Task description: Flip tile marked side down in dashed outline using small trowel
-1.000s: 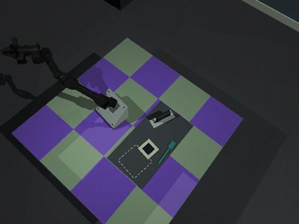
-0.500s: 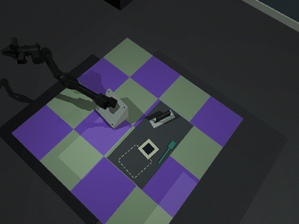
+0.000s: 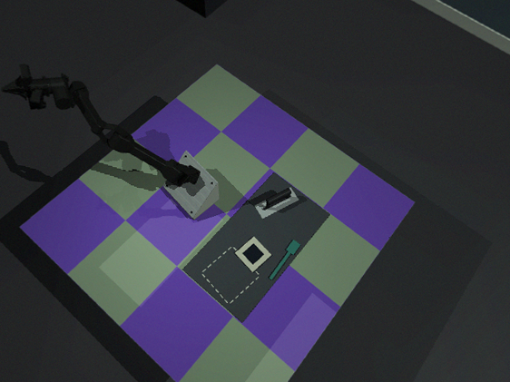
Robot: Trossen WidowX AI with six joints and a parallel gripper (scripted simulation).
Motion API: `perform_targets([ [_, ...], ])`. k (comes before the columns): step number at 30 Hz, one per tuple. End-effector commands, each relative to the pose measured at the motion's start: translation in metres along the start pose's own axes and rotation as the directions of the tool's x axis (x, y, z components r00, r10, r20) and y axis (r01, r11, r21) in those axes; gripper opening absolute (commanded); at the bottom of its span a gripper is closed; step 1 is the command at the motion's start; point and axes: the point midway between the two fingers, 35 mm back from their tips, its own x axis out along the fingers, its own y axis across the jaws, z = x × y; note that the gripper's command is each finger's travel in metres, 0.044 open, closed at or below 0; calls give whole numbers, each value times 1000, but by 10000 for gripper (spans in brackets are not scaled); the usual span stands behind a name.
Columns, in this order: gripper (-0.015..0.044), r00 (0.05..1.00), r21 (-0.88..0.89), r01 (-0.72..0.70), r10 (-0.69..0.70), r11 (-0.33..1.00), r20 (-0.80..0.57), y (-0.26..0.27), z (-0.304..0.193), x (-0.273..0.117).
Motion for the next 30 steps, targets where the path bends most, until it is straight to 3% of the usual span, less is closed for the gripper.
perform_targets([
  [1, 0, 1000, 0, 0, 0, 1000, 0, 0, 0, 0],
  [2, 0, 1000, 0, 0, 0, 1000, 0, 0, 0, 0],
  [13, 270, 998, 35, 19, -17, 999, -65, -14, -18, -13],
  [30, 270, 895, 125, 202, -131, 971, -425, -100, -107, -113],
])
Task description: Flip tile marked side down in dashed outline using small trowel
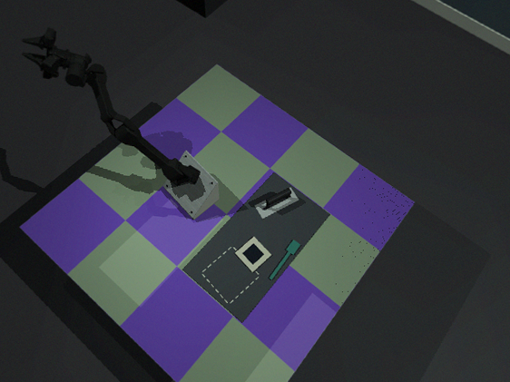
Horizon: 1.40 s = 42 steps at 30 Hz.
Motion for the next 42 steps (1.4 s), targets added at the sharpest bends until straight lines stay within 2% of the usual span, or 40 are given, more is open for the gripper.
perform_targets([
  [1, 270, 996, 29, 52, -50, 998, -80, -26, -22, -16],
  [10, 270, 980, 65, 122, -110, 990, -168, -57, -45, -38],
  [21, 270, 887, 148, 352, -279, 924, -368, -136, -92, -104],
  [30, 270, 765, 178, 545, -398, 819, -506, -194, -119, -171],
  [42, 270, 543, 160, 784, -537, 600, -645, -262, -142, -278],
])
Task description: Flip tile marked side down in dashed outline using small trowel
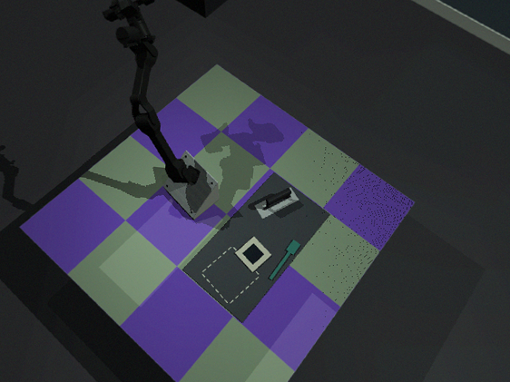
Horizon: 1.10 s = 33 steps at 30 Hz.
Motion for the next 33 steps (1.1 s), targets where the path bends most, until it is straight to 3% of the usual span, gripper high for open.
perform_targets([
  [1, 270, 995, 58, 94, -92, 994, -29, -41, -5, -10],
  [16, 270, 892, 260, 452, -428, 853, -144, -189, -15, -72],
  [33, 270, 608, 446, 762, -756, 470, -242, -331, -21, -191],
])
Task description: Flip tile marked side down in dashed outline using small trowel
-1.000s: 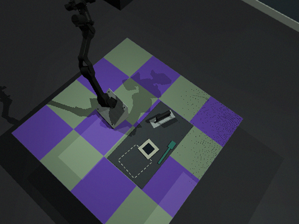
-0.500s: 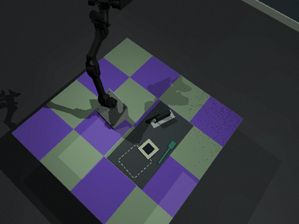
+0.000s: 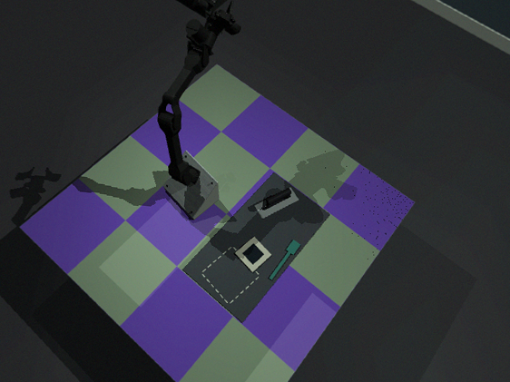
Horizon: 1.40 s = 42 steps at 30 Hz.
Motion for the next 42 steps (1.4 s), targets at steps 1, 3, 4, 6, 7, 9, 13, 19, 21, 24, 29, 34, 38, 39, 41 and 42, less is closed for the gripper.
perform_targets([
  [1, 270, 996, 72, 89, -91, 993, 17, -35, 14, 0],
  [3, 270, 991, 110, 132, -135, 985, 20, -54, 20, -1],
  [4, 270, 987, 129, 155, -158, 980, 19, -64, 23, -2],
  [6, 270, 979, 166, 199, -204, 966, 16, -84, 29, -4],
  [7, 270, 974, 185, 220, -227, 958, 15, -94, 31, -6],
  [9, 270, 962, 223, 262, -271, 939, 11, -115, 37, -9],
  [13, 270, 934, 303, 340, -358, 890, 5, -153, 47, -18],
  [19, 270, 872, 438, 437, -490, 785, 8, -209, 66, -36],
  [21, 270, 847, 482, 463, -531, 744, 6, -227, 72, -44],
  [24, 270, 807, 545, 494, -591, 677, 2, -253, 80, -56],
  [29, 270, 731, 644, 527, -682, 555, -12, -296, 91, -79],
  [34, 270, 647, 731, 535, -762, 422, -33, -336, 100, -106],
  [38, 270, 573, 793, 524, -817, 312, -56, -367, 105, -130],
  [39, 270, 554, 806, 518, -830, 285, -63, -374, 106, -136],
  [41, 270, 516, 832, 505, -853, 230, -77, -388, 107, -149],
  [42, 270, 496, 844, 496, -864, 202, -84, -395, 108, -155],
])
